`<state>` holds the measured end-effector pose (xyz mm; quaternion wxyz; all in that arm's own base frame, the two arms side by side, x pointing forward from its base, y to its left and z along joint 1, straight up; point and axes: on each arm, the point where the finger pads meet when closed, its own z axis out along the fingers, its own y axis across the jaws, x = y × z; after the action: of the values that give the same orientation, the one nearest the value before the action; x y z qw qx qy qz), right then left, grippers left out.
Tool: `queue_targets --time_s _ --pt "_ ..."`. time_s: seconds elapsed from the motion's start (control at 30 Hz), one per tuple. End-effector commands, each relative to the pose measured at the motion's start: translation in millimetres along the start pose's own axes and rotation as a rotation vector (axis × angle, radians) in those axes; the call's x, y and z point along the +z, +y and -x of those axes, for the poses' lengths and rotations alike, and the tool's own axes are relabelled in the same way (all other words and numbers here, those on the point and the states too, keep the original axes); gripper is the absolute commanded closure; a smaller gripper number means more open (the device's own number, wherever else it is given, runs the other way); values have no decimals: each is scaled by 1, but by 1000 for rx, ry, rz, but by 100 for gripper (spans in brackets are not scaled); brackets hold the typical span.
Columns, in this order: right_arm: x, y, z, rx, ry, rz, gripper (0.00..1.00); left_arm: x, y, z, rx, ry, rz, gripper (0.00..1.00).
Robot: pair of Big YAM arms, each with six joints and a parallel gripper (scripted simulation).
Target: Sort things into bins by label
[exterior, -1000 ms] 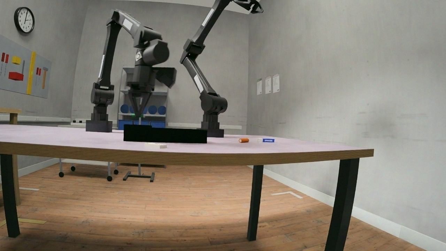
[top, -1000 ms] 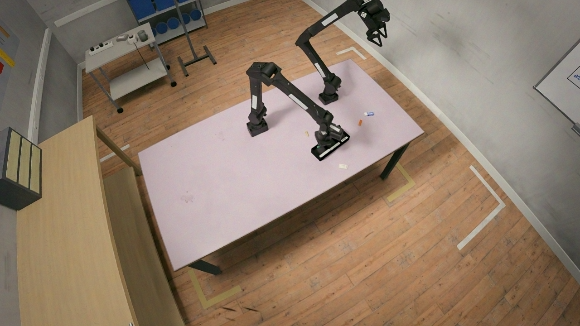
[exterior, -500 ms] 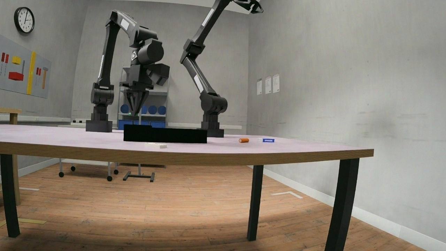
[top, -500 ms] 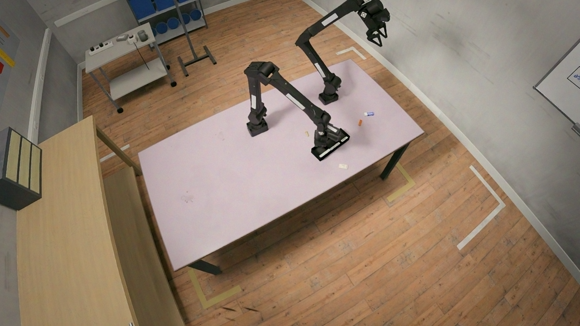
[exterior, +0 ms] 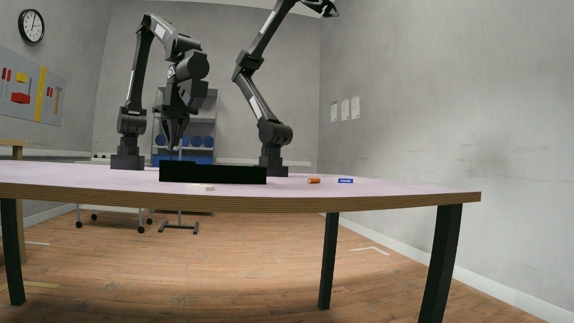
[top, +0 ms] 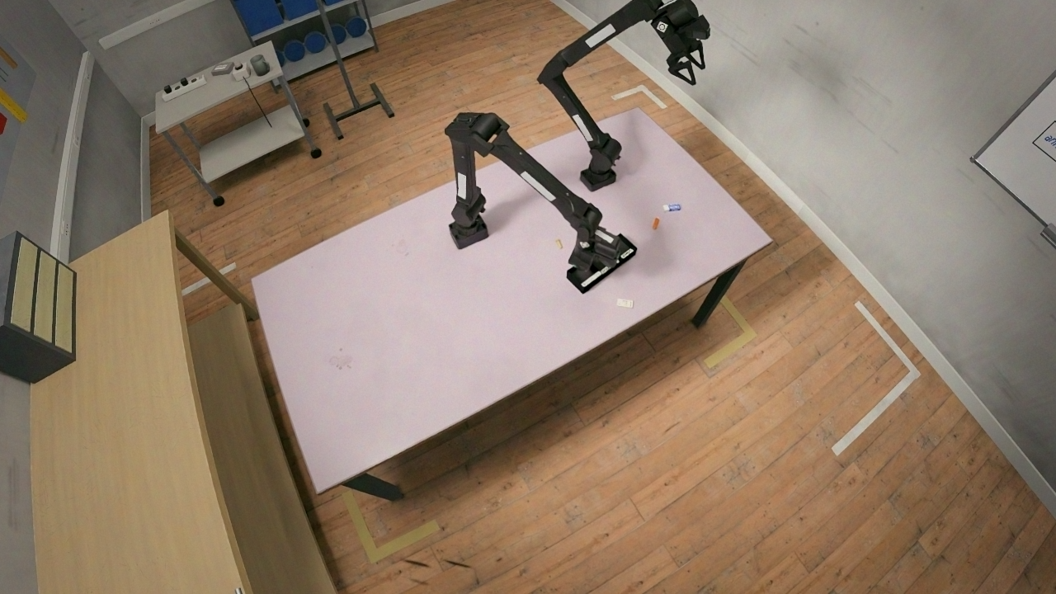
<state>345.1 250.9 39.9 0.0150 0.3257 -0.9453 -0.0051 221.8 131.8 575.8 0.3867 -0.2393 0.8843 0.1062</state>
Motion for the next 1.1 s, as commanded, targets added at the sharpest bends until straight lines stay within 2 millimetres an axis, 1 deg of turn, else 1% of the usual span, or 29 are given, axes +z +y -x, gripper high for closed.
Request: queue_targets --time_s 0.0,0.07,0.17,0.2,0.33,0.47,0.53,0.57,0.6,0.67,0.73,0.77,0.8,1.0,1.07 --pt "3 -2 8 156 -19 -4 96 -29 -4 10 2 -62 -6 0" --pt "-4 -2 10 205 -28 -3 96 -29 -4 10 2 -62 -6 0" --pt "-4 -3 10 229 -28 -4 96 -29 -4 10 2 -62 -6 0" --pt "-3 -3 10 291 -31 -5 96 -29 -4 10 2 -62 -6 0" --pt "0 -4 10 384 -36 -8 96 -29 -4 10 2 -62 -6 0" --pt "-5 -3 10 473 -63 -10 96 -29 -4 10 2 -62 -6 0" --pt "-5 -1 9 469 -62 -10 96 -29 -4 10 2 -62 -6 0" --pt "-6 1 14 466 -69 -8 96 -29 -4 10 2 -62 -6 0" --pt "-5 2 15 463 -66 -9 96 -29 -4 10 2 -62 -6 0" --pt "-3 3 7 463 -58 -10 96 -29 -4 10 2 -62 -6 0" --pt "-3 3 7 463 -58 -10 96 -29 -4 10 2 -62 -6 0" --pt "-12 3 22 463 -86 -4 96 -29 -4 10 2 -62 -6 0" --pt "-13 4 22 463 -87 -3 96 -29 -4 10 2 -62 -6 0" --pt "-4 6 7 463 -60 -9 96 -29 -4 10 2 -62 -6 0" --pt "-5 6 7 463 -61 -9 96 -29 -4 10 2 -62 -6 0"
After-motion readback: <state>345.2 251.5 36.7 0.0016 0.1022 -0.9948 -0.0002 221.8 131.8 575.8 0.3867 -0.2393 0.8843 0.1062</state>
